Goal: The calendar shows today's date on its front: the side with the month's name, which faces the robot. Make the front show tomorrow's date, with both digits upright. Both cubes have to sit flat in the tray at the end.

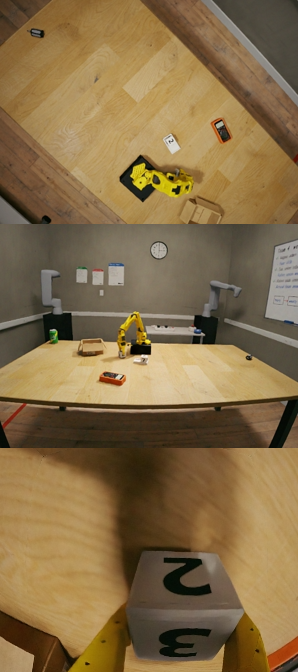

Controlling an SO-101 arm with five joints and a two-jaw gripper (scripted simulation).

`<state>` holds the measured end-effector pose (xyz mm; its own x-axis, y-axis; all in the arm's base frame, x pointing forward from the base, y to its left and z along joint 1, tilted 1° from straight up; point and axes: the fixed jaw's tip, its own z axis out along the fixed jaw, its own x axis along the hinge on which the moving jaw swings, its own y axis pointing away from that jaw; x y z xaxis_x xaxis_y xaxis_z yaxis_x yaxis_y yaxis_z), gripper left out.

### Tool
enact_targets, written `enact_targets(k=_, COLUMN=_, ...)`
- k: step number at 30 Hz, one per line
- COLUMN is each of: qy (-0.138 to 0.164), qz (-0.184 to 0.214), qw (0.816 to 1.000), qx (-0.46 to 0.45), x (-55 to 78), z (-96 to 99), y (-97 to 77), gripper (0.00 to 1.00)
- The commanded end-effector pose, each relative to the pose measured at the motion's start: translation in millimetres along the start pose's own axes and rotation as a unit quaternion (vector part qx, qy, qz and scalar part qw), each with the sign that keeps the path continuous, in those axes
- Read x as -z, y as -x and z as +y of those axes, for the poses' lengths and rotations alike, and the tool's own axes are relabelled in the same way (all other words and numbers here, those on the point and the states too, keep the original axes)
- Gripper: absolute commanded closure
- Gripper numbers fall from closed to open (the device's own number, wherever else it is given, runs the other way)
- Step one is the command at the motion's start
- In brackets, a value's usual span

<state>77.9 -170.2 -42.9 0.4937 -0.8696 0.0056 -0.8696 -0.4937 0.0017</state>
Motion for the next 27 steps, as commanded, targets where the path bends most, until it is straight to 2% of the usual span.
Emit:
enact_targets(k=1, qy=-0.001, qz=-0.008, qw=1.000, qx=0.001, x=-5.6, z=0.9, y=4.3, gripper=1.00)
enact_targets(k=27, qy=-0.001, qz=-0.008, qw=1.000, qx=0.001, x=-8.9, z=0.9, y=4.4, gripper=1.00)
